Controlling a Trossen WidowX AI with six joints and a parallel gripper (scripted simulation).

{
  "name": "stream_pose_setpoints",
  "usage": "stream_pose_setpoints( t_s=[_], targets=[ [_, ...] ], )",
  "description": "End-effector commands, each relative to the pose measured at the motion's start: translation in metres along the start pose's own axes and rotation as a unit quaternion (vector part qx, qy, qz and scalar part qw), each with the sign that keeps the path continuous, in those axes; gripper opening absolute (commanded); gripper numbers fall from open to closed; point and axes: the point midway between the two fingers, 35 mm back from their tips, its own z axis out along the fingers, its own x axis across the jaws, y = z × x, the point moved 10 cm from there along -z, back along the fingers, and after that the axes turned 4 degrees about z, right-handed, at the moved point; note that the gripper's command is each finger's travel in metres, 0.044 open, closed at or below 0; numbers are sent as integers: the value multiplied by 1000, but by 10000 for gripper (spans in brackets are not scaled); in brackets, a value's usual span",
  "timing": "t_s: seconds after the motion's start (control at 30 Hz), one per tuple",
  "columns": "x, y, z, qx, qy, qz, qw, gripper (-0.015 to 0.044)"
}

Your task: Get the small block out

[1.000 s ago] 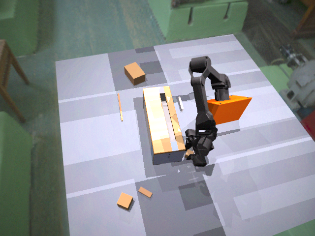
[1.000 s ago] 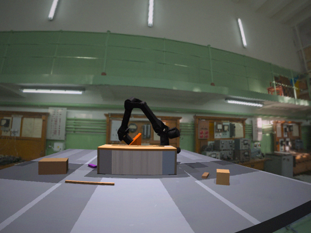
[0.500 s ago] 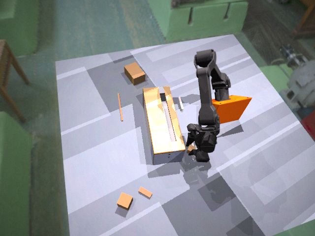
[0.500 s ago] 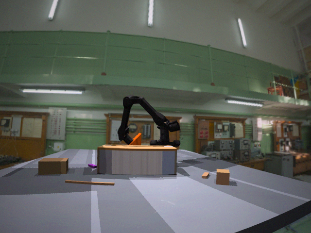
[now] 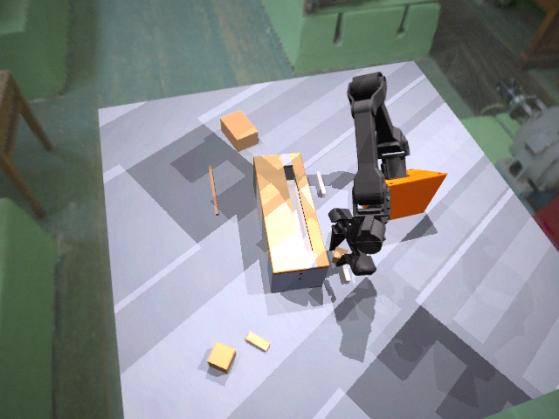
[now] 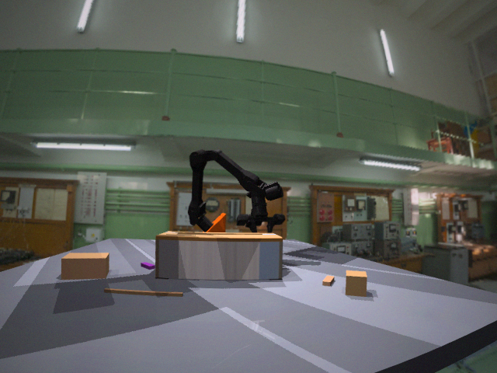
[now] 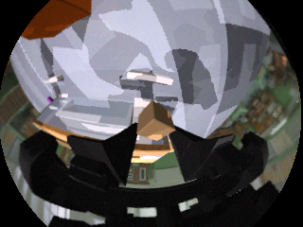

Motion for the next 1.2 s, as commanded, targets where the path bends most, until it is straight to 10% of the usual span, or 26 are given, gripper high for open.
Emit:
stream_pose_setpoints(
  t_s=[0.0,1.17],
  targets=[
    [12,-2,-13,-2,-15,-35,999,0],
    [84,-6,-77,28,-116,-247,962,0]
  ],
)
